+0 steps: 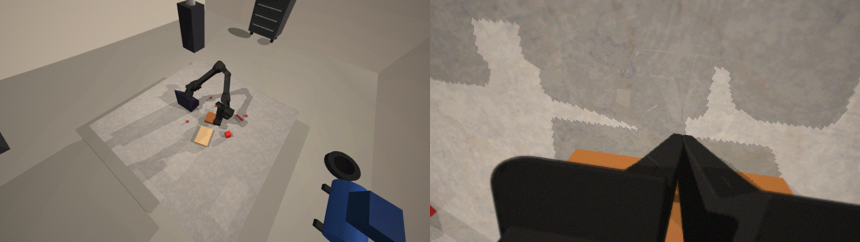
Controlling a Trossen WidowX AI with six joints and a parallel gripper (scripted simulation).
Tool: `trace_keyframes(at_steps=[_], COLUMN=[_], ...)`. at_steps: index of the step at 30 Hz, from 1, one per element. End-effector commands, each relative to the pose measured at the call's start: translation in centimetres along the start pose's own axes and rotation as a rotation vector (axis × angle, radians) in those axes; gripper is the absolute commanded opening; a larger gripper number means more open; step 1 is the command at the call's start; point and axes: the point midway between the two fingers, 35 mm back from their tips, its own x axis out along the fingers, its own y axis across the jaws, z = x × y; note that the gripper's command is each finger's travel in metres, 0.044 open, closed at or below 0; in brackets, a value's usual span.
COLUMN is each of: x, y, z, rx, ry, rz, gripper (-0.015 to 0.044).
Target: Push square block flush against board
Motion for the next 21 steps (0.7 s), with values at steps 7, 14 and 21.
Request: trace_keyframes(at_steps=[7,14,21], x=[0.0,0.0,0.0], y=[0.0,0.0,-0.1], z=[-0.8,0.4,1.5], rx=[-0.001,-0.001,-0.002], ry=[0.0,-0.001,-0.001], rz=[0.002,0.002,0.002], gripper=[0.0,0.0,0.0])
